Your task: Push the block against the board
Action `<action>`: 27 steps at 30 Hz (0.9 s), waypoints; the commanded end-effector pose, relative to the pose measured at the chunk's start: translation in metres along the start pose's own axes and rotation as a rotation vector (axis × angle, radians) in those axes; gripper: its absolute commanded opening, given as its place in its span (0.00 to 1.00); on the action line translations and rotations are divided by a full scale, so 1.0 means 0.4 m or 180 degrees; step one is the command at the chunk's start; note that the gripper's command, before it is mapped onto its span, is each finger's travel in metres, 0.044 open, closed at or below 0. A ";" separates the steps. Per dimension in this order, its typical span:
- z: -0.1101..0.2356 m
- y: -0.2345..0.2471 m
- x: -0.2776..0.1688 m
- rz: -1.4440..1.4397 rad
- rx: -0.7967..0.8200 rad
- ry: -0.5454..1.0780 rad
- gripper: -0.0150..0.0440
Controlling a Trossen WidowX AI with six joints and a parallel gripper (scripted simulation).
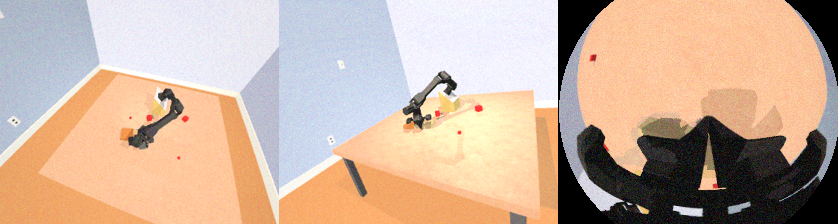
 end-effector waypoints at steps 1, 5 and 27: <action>0.000 0.001 -0.007 0.0012 0.0005 -0.0006 0.25; 0.000 0.001 -0.015 0.0012 0.0005 -0.0006 0.25; 0.000 0.001 -0.047 0.0011 0.0004 -0.0004 0.25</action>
Point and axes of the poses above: the point midway between the two fingers, 35 mm back from their tips, its own z axis back along the fingers, its own y axis across the jaws, x = y × z, the point moved 1 cm from there along z, back along the fingers, and after that the axes turned 1 degree about z, right-handed, at the moved point
